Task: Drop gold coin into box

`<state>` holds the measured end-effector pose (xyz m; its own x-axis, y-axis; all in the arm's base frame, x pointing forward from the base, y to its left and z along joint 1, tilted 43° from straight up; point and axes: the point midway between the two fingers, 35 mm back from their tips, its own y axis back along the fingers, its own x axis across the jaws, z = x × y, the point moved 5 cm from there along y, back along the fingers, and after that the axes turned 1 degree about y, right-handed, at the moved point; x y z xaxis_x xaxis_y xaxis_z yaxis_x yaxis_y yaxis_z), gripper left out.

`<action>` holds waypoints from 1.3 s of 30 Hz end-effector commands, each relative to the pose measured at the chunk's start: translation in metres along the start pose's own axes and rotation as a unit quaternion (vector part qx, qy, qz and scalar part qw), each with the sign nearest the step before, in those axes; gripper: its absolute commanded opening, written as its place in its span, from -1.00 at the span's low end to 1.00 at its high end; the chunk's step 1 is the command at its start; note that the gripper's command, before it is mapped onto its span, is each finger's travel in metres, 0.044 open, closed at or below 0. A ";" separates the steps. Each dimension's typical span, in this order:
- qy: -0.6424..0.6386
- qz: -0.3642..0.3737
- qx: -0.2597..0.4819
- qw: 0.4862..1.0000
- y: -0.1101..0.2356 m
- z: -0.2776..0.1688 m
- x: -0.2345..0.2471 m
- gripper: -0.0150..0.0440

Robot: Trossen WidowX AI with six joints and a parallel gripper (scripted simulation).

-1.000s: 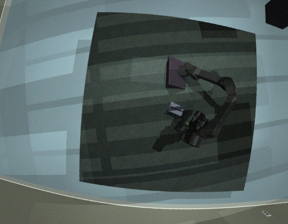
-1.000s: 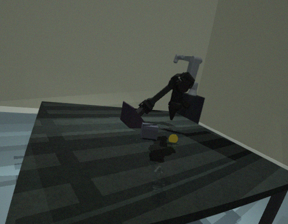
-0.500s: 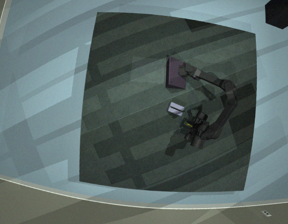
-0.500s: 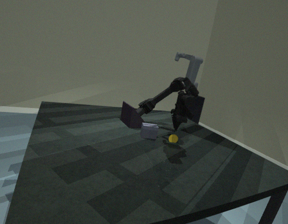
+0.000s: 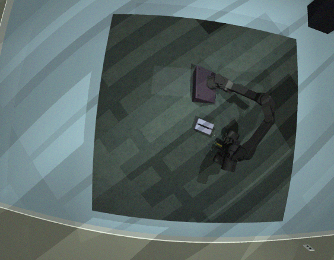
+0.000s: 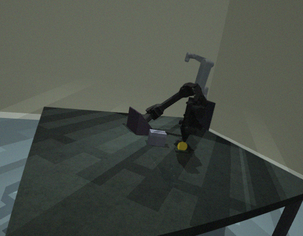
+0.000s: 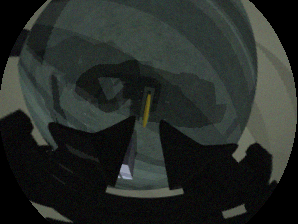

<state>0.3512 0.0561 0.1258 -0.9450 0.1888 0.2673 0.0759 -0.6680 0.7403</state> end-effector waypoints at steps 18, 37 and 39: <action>-0.004 0.002 -0.003 1.000 -0.034 0.000 0.001 0.05; -0.004 0.003 -0.004 1.000 -0.051 0.000 0.002 -0.49; -0.004 0.003 -0.004 1.000 -0.051 0.000 0.002 -0.49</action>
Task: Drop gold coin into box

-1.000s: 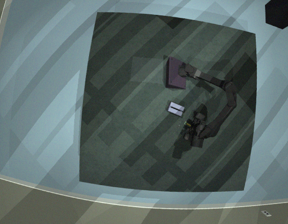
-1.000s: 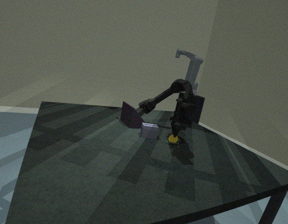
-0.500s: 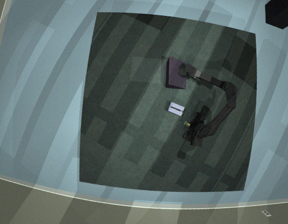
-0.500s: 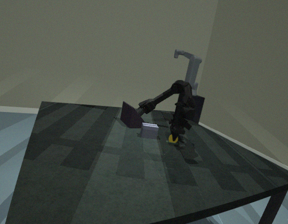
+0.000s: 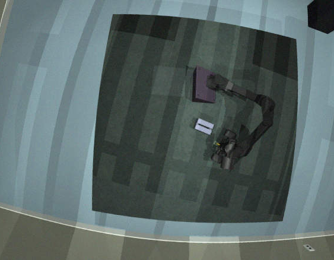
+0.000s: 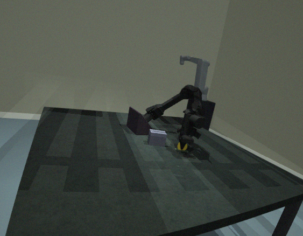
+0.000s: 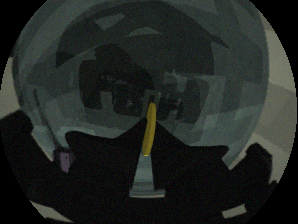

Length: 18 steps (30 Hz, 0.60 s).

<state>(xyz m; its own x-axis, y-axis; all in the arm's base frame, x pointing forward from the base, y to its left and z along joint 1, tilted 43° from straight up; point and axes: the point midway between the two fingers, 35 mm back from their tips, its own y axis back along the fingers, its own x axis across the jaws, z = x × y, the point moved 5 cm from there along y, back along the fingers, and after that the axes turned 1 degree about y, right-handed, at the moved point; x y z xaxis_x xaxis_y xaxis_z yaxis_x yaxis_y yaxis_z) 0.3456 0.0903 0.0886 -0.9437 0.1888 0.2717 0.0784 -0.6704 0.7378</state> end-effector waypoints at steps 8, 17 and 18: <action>-0.002 0.001 -0.002 1.000 0.001 0.000 0.000 -0.49; -0.002 0.000 -0.001 1.000 0.023 0.000 -0.003 -0.49; -0.002 0.000 -0.001 1.000 0.026 0.000 -0.003 -0.49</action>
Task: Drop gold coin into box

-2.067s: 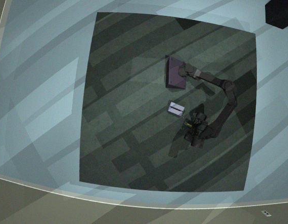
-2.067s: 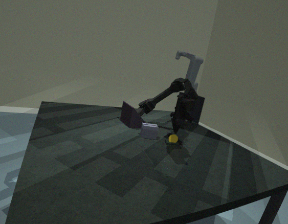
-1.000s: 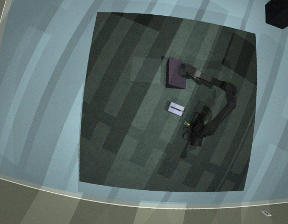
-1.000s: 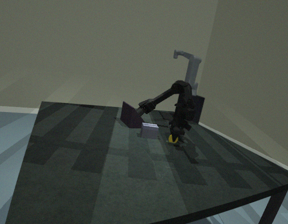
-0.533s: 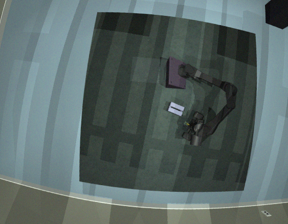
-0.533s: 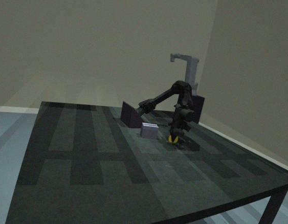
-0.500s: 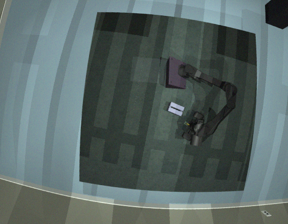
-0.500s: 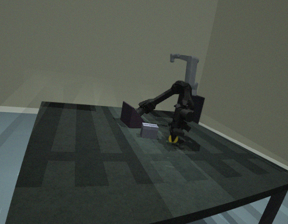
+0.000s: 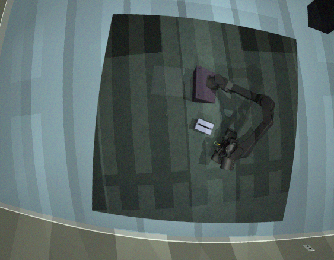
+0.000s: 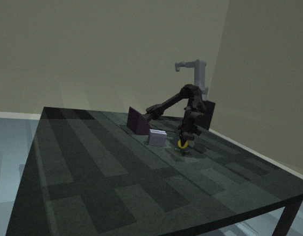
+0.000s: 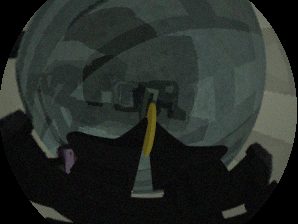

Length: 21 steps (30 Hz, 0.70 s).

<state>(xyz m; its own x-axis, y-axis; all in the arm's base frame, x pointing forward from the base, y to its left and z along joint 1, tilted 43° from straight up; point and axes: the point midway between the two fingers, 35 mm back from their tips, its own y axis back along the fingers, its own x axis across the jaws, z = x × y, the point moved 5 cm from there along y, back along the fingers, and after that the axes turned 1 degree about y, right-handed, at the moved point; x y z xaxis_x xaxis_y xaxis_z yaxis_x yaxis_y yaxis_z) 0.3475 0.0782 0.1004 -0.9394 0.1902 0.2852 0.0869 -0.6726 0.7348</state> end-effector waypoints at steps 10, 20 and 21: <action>0.003 -0.005 0.001 1.000 0.035 0.001 -0.003 -0.49; 0.003 -0.005 0.000 1.000 0.061 0.001 -0.001 -0.49; 0.003 -0.005 0.000 1.000 0.063 0.001 -0.001 -0.49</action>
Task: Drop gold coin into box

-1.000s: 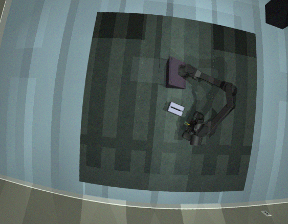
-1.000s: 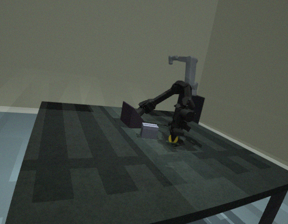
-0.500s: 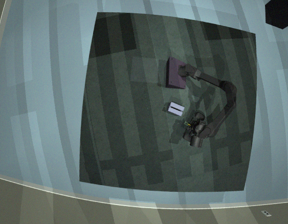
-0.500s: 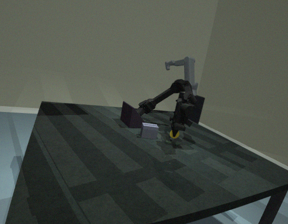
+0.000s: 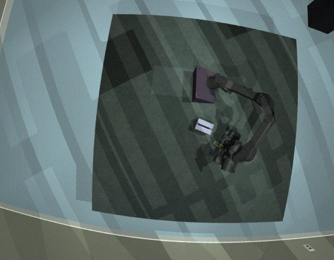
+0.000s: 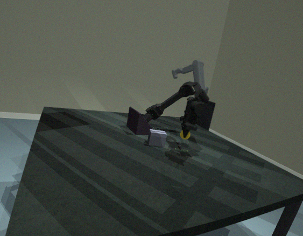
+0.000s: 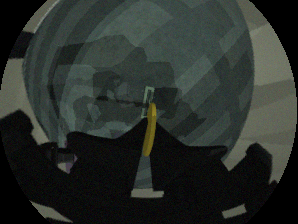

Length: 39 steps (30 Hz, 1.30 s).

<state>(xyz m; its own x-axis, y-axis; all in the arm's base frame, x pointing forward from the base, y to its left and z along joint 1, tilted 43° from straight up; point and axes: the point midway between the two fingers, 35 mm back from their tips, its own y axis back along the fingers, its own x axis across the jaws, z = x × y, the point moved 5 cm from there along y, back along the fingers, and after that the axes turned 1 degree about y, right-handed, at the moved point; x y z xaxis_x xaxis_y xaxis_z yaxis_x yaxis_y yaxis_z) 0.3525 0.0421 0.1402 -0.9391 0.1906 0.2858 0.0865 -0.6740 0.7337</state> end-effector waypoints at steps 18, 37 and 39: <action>0.074 -0.004 0.001 0.997 0.024 0.008 0.008 -0.49; 0.072 -0.009 0.009 0.997 0.027 -0.039 0.009 -0.49; 0.072 -0.009 0.010 0.997 0.027 -0.044 0.010 -0.49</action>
<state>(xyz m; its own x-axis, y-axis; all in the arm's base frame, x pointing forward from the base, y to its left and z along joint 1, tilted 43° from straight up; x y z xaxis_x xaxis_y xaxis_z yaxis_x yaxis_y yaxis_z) 0.3347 0.0002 0.1403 -0.9787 0.0961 0.1817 0.0736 -0.6615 0.7463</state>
